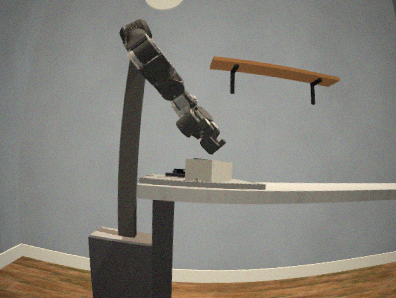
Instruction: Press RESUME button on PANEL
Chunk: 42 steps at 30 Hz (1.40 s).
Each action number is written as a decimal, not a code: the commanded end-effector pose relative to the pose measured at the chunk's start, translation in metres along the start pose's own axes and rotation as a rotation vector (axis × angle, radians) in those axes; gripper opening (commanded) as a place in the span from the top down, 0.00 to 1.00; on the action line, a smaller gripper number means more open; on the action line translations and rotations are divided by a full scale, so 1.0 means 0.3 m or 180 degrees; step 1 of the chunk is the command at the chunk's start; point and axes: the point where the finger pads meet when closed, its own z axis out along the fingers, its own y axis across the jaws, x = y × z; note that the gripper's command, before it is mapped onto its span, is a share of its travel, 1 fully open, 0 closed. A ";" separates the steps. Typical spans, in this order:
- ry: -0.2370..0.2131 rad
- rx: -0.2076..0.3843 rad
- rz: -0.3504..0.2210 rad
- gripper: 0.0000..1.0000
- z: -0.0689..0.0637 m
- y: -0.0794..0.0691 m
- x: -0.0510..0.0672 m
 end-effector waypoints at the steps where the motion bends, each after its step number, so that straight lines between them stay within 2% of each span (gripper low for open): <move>1: -0.0005 -0.0025 0.0008 1.00 0.000 0.007 -0.005; 6: -0.0005 -0.0025 0.0008 1.00 0.000 0.007 -0.005; 11: -0.0001 -0.0007 0.0004 1.00 -0.103 0.002 -0.089; 42: -0.0001 -0.0007 0.0004 1.00 -0.103 0.002 -0.089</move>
